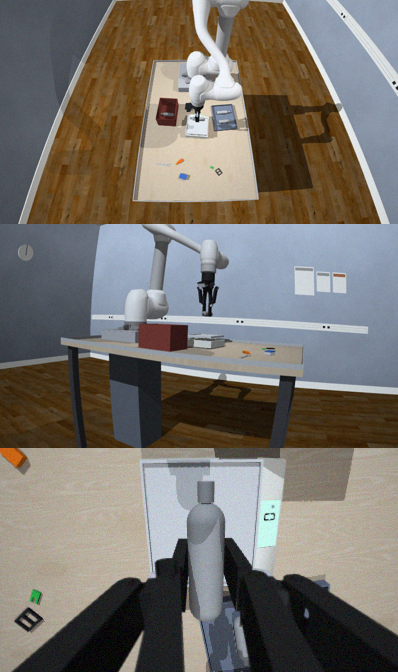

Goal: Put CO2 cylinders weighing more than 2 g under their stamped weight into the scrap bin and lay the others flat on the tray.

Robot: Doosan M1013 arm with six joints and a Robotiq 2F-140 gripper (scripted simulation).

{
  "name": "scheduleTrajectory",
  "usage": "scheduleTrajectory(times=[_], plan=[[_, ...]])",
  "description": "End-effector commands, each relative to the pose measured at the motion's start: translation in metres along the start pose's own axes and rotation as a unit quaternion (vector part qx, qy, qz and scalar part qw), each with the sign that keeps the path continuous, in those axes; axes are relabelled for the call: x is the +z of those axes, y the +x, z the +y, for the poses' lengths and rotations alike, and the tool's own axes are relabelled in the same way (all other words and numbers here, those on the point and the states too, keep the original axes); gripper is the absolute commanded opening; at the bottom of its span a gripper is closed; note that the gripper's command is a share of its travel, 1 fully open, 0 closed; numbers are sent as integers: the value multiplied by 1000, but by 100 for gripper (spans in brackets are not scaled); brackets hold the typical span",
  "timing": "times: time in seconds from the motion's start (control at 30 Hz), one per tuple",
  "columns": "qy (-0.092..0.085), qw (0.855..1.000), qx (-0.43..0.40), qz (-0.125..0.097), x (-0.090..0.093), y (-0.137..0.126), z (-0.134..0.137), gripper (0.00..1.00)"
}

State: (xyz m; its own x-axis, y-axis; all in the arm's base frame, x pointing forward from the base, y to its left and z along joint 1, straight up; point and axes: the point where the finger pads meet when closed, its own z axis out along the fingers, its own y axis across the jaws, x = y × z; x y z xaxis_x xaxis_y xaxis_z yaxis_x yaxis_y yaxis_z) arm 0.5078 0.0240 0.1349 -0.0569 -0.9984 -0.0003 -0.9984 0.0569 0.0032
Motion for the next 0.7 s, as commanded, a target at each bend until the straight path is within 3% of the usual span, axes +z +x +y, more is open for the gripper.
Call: scheduleTrajectory(times=[0.0, 0.37, 0.43, 0.57, 0.67], plan=[[0, 1000, 0, 0, -1, 0, 0, 10], [0, 1000, 0, 0, -1, 8, 1, 10], [0, 1000, 0, 0, -1, 30, 4, 10], [0, 1000, 0, 0, -2, 109, 24, 10], [0, 1000, 0, 0, -1, 150, 45, 10]])
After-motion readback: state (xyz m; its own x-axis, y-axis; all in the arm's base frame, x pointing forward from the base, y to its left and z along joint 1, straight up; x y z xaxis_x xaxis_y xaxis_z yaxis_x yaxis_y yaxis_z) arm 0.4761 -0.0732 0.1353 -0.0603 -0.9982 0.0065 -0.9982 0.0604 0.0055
